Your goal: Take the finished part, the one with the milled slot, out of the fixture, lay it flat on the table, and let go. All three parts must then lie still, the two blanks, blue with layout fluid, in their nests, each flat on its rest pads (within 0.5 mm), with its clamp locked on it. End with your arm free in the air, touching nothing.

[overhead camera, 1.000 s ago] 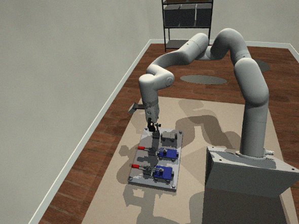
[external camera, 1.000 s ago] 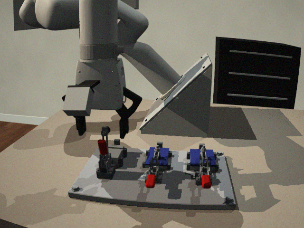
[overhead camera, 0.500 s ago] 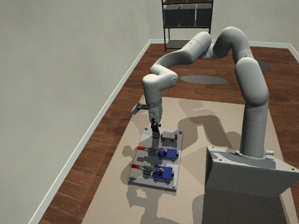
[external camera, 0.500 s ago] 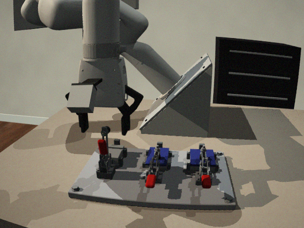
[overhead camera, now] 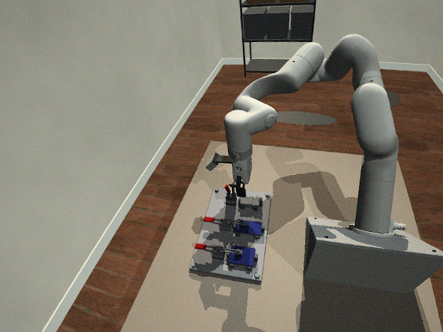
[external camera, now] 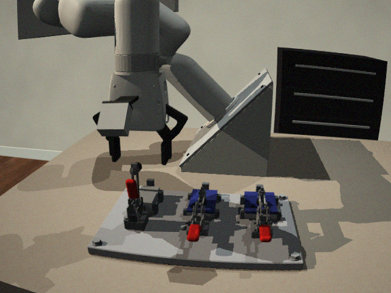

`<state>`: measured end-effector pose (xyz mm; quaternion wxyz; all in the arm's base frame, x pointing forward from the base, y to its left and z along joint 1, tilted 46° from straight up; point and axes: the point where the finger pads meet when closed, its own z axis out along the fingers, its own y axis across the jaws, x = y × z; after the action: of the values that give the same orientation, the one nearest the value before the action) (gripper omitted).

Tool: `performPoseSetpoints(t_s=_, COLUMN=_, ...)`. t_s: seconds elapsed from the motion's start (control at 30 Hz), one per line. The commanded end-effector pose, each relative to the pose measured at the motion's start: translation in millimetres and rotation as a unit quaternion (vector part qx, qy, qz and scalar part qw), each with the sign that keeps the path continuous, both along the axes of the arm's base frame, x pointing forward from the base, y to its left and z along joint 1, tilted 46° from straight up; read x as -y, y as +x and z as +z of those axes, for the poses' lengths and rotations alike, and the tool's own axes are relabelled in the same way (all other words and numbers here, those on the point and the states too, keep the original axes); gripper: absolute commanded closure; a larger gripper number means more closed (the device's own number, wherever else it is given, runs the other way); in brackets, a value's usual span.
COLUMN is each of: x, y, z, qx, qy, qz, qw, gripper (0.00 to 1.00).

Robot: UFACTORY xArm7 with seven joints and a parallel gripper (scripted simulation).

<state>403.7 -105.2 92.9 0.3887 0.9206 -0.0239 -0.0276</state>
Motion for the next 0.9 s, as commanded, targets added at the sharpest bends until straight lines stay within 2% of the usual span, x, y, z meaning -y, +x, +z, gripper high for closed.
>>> performPoseSetpoints(t_s=0.0, x=-3, y=-11, z=2, qx=0.002, qy=0.001, qz=0.002, qw=1.000, gripper=0.00)
performPoseSetpoints(t_s=0.2, x=-3, y=-19, z=2, qx=0.002, qy=0.001, qz=0.002, qw=1.000, gripper=0.00)
performPoseSetpoints(t_s=0.87, x=2, y=-21, z=-3, qx=0.002, qy=0.001, qz=0.002, qw=1.000, gripper=0.00)
